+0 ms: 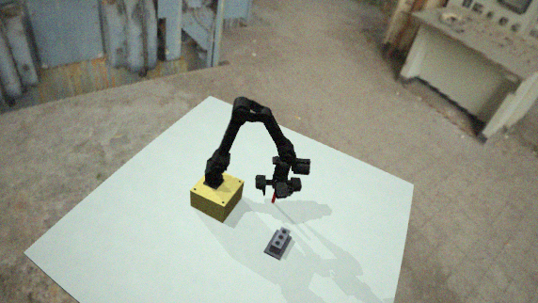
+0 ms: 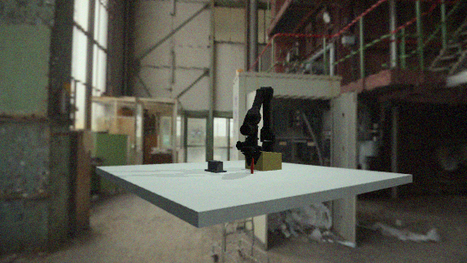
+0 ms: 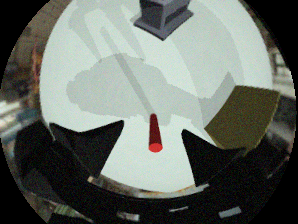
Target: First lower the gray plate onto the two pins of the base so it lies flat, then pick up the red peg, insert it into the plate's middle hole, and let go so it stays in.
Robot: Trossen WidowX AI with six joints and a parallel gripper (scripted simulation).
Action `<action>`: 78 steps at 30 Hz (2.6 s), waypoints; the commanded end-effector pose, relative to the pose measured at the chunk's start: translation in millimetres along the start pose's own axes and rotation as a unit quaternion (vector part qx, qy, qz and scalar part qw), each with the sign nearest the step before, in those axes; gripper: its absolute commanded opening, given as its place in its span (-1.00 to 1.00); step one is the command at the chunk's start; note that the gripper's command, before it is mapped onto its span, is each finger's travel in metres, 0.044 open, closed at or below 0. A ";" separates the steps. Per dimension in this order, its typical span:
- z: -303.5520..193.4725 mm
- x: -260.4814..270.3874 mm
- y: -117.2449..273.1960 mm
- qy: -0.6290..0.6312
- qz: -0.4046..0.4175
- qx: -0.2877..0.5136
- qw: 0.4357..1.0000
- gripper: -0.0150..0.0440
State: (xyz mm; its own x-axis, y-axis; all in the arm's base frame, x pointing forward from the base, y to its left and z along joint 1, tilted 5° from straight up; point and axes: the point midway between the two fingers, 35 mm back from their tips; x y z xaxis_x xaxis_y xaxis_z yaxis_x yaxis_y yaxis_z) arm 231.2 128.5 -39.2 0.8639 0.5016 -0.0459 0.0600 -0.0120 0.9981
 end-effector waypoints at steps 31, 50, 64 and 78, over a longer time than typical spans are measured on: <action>-0.7 1.8 9.2 -0.003 0.000 0.003 1.000 -0.49; 0.1 7.5 68.1 -0.003 0.001 0.003 1.000 -0.49; 22.3 14.0 70.8 -0.014 0.003 -0.008 1.000 -0.49; 61.9 23.3 72.7 -0.014 0.005 -0.008 1.000 -0.49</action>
State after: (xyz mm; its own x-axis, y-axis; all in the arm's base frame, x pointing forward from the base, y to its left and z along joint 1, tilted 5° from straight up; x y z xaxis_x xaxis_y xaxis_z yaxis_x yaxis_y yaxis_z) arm 281.5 91.5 29.2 0.8799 0.4737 -0.0388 0.0481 -0.0075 0.9988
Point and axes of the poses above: the point midway between the two fingers, 35 mm back from their tips, its own y axis back along the fingers, its own x axis across the jaws, z = x × y, and after that the axes turned 1 degree about y, right-handed
